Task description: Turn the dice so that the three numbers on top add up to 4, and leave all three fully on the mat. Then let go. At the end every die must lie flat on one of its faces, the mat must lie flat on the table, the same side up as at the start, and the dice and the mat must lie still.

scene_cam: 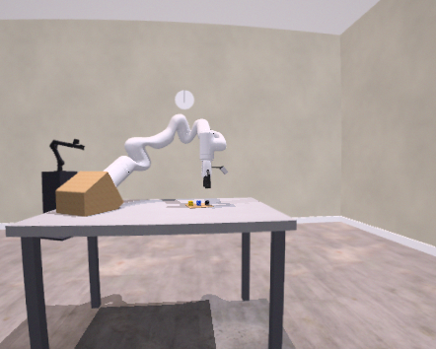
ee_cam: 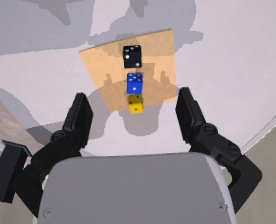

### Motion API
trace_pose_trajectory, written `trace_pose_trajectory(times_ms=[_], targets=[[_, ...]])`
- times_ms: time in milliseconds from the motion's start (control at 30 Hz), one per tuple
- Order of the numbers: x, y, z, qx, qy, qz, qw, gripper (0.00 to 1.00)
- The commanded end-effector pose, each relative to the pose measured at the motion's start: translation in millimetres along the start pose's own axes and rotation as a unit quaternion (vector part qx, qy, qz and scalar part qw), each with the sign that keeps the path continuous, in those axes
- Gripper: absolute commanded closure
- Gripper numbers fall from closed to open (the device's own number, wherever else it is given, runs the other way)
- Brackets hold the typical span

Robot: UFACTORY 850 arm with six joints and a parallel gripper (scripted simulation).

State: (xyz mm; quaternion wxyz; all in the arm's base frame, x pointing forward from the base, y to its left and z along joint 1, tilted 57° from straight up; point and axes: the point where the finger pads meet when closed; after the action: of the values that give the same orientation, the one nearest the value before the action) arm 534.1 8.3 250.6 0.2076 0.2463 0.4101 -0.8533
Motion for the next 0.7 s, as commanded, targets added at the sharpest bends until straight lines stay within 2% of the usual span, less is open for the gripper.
trace_pose_trajectory(times_ms=[0, 300, 600, 667], targets=[[0, 0, 1, 0.0, 0.0, 0.0, 1.0, 0.0], [0, 0, 5, 0.0, 0.0, 0.0, 1.0, 0.0], [0, 0, 41, 0.0, 0.0, 0.0, 1.0, 0.0], [0, 0, 41, 0.0, 0.0, 0.0, 1.0, 0.0]])
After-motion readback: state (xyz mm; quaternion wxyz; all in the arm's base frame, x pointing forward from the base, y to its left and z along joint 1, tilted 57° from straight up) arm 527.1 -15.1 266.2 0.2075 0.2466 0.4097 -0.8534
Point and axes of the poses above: the point where the finger pads meet when closed, its own z axis back along the fingers, its own y axis across the jaws, x = y × z, and after that the axes turned 14 degrees about z, right-handed
